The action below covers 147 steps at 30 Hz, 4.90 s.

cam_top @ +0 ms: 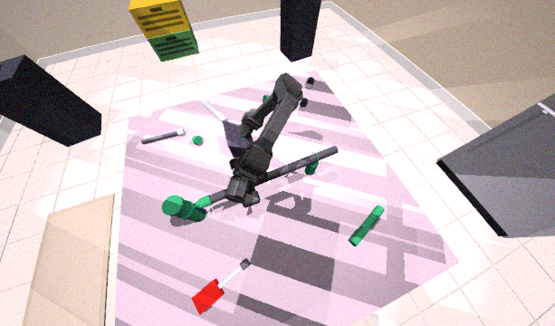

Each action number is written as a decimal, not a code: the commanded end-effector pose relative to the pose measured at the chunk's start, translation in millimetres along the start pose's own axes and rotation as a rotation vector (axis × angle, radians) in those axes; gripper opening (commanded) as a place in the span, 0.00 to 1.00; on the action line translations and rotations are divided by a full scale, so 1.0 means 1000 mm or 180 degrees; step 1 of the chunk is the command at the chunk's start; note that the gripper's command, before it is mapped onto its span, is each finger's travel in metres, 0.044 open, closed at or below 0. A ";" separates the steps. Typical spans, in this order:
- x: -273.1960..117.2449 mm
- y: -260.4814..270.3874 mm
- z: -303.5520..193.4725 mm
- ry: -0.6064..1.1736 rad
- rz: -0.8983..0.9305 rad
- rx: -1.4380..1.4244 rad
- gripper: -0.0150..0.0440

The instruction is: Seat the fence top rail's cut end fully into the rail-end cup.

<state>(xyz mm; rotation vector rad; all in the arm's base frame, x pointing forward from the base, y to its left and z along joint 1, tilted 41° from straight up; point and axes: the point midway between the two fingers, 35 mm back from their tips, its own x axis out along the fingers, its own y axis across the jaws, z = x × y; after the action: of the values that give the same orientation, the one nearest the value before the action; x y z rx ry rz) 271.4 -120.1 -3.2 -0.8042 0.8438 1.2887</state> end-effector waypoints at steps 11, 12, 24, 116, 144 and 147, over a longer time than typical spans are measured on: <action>-0.002 -0.001 -0.005 0.0011 -0.0009 -0.0001 0.25; -0.002 -0.001 -0.006 0.0011 -0.0009 -0.0001 0.25; -0.004 -0.002 -0.009 0.0012 -0.0009 -0.0001 0.25; -0.005 -0.001 -0.007 -0.0098 0.0092 -0.0027 0.25; -0.005 0.000 -0.007 -0.0098 0.0093 -0.0027 0.25; -0.005 0.000 -0.007 -0.0098 0.0093 -0.0027 0.25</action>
<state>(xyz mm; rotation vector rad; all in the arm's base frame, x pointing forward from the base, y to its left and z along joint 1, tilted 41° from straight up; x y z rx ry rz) 270.8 -121.4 -2.8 -0.7612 0.8193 1.3409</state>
